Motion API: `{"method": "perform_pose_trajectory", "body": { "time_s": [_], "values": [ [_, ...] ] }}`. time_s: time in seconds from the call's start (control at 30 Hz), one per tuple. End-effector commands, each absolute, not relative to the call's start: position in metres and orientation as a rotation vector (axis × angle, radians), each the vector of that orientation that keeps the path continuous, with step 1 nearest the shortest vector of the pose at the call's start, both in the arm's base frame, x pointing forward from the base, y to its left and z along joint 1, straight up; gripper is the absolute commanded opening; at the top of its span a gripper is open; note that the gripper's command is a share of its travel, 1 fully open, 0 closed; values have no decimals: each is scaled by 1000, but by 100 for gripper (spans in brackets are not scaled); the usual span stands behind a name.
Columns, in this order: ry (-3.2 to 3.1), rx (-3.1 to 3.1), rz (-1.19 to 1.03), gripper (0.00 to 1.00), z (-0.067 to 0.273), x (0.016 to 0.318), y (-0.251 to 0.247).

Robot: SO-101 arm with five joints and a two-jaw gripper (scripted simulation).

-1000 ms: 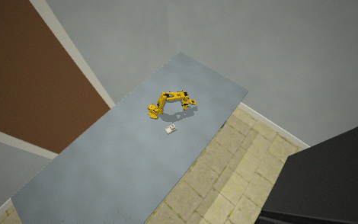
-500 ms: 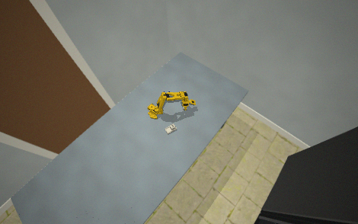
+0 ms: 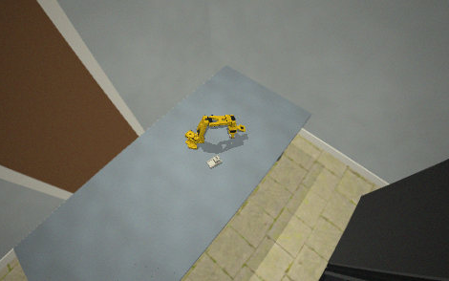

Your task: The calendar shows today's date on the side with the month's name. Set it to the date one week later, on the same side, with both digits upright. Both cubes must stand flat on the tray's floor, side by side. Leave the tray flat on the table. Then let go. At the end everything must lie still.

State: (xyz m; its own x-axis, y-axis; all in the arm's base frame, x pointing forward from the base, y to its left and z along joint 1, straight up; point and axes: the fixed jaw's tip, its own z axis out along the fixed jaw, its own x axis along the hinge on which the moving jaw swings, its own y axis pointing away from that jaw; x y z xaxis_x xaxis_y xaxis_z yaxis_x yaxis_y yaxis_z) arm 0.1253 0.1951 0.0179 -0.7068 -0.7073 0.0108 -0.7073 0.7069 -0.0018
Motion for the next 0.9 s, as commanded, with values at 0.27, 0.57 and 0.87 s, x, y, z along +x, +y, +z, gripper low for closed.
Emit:
{"method": "perform_pose_trajectory", "body": {
  "time_s": [0.27,0.57,0.87],
  "values": [
    [-2929,1210,-28,0,25,130,198],
    [-2929,1210,-28,0,38,130,199],
    [-2929,1210,-28,0,59,128,200]
  ]
}}
